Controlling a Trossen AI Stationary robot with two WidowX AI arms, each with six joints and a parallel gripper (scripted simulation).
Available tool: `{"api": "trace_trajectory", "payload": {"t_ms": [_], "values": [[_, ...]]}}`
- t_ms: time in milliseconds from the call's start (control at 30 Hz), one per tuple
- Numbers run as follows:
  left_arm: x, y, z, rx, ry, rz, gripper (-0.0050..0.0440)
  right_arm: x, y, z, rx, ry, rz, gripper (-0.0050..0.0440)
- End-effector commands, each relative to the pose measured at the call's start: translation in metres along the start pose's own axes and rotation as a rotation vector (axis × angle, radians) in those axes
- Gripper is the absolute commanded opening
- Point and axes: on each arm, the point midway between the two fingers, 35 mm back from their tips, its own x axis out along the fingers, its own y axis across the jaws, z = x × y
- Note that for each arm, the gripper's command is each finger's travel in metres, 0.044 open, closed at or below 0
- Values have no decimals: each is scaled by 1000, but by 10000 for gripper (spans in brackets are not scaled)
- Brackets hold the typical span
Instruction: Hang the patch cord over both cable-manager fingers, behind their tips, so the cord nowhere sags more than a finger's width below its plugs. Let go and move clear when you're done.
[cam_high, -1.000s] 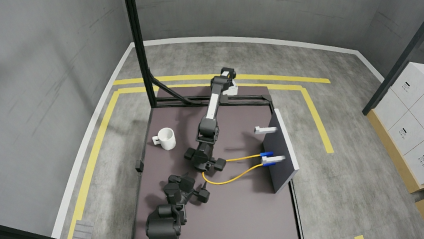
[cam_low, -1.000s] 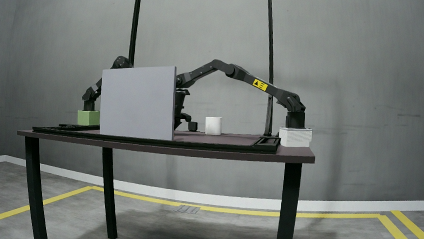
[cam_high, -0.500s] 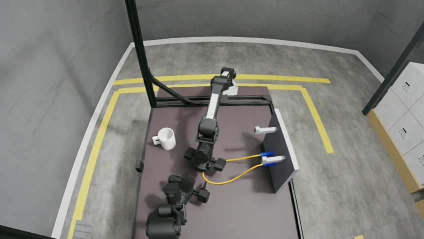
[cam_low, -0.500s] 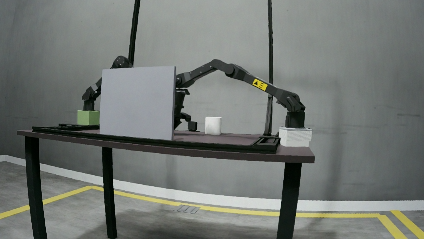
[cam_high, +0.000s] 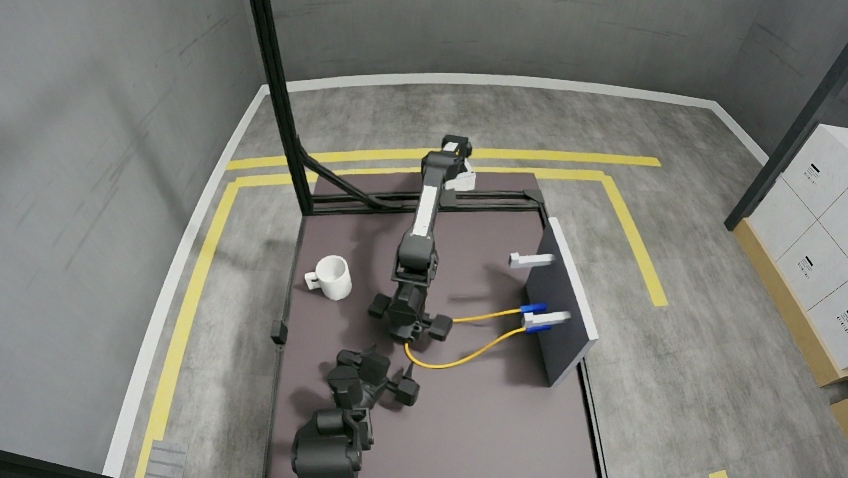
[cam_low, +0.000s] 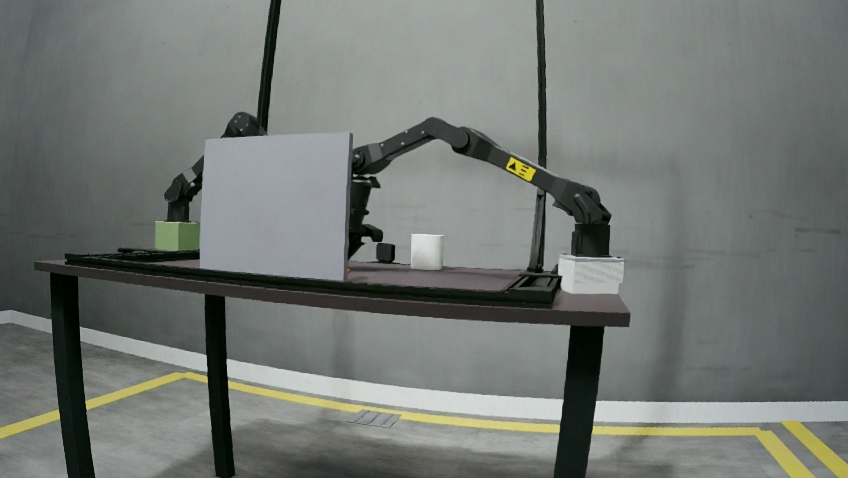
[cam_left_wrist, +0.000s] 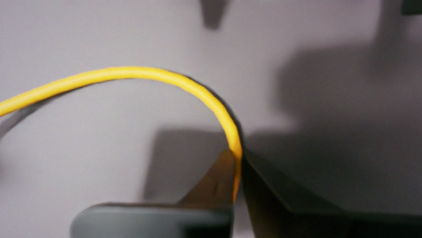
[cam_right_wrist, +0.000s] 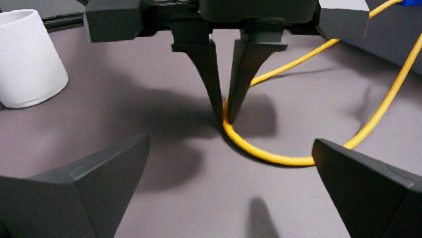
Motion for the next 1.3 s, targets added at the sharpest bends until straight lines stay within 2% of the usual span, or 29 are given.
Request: {"api": "trace_trajectory", "payload": {"t_ms": [0,1267], "values": [[-33,1,18,0,-63,16,20,0,3,10,14,-20,5,440],[-99,0,34,-17,-129,42,20,0,3,10,14,-20,5,440]]}}
